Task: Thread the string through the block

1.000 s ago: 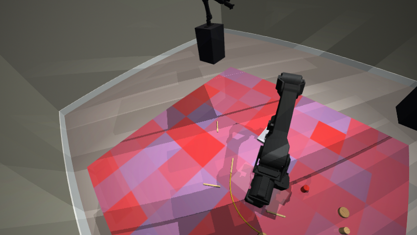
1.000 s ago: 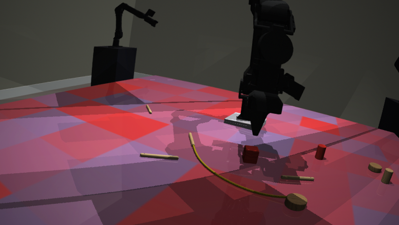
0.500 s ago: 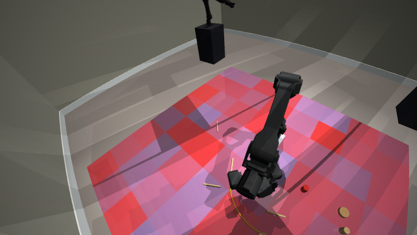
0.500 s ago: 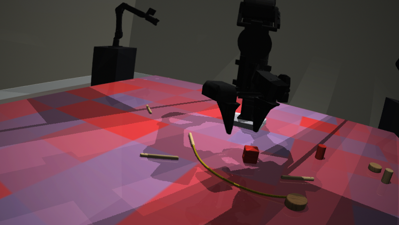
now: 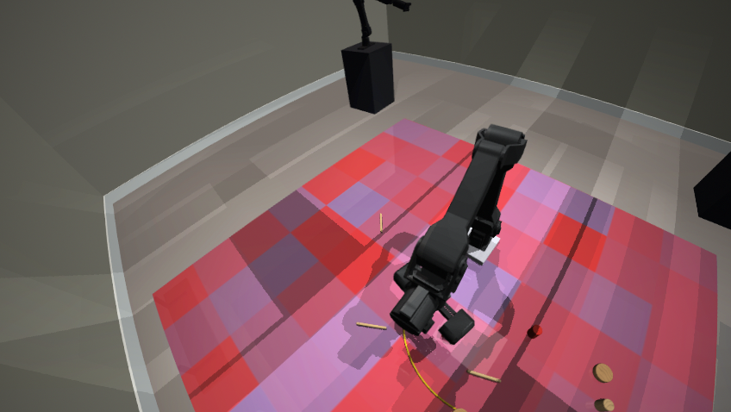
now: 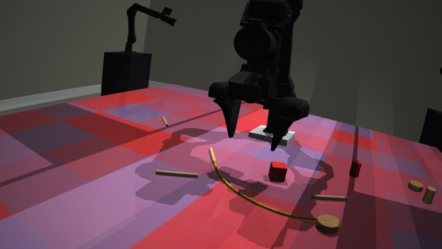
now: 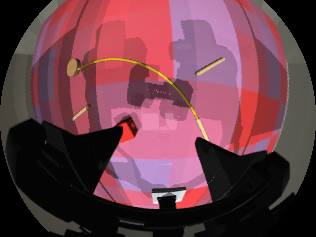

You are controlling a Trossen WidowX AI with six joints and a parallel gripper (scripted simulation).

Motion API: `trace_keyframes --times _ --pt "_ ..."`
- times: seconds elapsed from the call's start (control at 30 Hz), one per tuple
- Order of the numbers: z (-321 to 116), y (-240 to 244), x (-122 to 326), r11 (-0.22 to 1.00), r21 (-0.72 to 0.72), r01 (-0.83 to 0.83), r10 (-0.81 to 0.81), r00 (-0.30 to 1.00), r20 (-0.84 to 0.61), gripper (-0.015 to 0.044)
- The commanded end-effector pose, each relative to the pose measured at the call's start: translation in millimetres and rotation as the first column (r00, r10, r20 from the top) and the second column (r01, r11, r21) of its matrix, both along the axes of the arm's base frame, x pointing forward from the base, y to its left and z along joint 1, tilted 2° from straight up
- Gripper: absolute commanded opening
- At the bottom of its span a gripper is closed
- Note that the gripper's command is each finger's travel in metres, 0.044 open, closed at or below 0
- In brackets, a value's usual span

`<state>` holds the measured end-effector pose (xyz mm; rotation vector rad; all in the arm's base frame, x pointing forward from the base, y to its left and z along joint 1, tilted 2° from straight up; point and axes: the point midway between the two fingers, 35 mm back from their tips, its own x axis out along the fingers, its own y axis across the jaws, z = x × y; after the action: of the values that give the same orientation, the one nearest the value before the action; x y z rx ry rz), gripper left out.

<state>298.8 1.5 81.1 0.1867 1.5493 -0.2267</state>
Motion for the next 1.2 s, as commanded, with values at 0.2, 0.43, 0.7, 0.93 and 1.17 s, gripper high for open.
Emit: trace_keyframes --times 0.2,0.43,0.7,0.93,1.17 --pt "2 -44 -5 0.184 0.025 0.983 -0.983 0.183 0.031 0.044" --pt "2 -60 -9 -0.323 0.044 0.945 -0.945 -0.325 0.03 0.044" --pt "3 -73 -12 -0.729 0.06 0.682 -0.682 -0.731 0.019 0.044" --pt "3 -73 -12 -0.729 0.06 0.682 -0.682 -0.731 0.019 0.044" --pt "3 -73 -12 -0.729 0.06 0.682 -0.682 -0.731 0.019 0.044"
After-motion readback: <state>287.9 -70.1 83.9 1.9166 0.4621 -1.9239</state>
